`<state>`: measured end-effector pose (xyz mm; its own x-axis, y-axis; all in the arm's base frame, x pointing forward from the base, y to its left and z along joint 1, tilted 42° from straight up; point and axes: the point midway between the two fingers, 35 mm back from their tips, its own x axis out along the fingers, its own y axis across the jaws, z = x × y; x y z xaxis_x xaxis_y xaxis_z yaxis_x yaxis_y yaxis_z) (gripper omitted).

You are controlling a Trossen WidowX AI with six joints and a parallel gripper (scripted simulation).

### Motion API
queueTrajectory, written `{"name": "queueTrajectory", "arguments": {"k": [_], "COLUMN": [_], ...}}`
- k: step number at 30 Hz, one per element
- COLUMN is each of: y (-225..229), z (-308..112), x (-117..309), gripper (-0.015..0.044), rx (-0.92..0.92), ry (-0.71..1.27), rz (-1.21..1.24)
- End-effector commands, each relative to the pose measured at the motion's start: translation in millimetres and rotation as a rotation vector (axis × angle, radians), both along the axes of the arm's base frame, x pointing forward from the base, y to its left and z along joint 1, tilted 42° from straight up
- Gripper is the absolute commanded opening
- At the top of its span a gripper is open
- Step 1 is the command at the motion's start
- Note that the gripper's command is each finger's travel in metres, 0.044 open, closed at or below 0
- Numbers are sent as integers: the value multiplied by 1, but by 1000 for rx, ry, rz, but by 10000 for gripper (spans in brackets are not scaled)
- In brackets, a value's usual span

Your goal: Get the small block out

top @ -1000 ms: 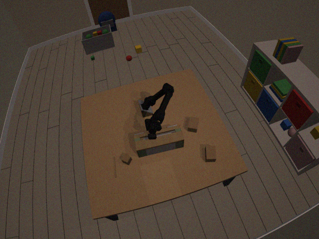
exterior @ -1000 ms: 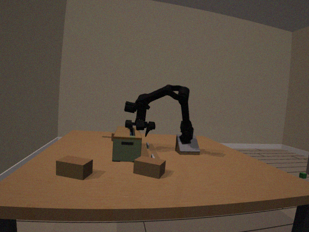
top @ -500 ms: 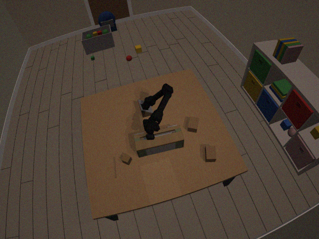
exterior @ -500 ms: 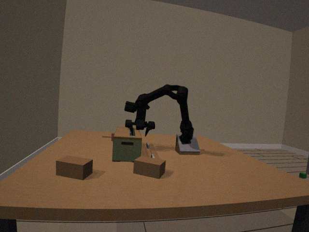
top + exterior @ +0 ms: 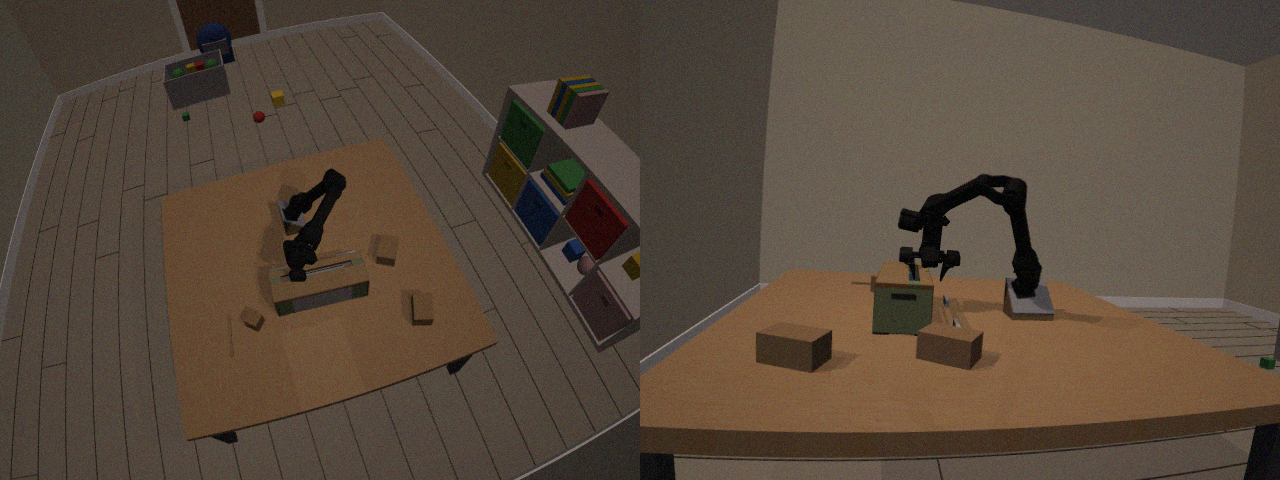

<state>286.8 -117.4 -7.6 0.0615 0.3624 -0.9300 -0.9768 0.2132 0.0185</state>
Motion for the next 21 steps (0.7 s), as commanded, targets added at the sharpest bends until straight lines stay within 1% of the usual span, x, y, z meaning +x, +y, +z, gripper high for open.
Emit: {"name": "queueTrajectory", "arguments": {"k": [1,18,21], "y": [-2,-14,-19], "z": [-6,-16,-11], "x": [-2,-4,-4], "gripper": [400,400,400], "rx": [1,0,0], "ry": [8,8,8], "rz": [7,7,6]}}
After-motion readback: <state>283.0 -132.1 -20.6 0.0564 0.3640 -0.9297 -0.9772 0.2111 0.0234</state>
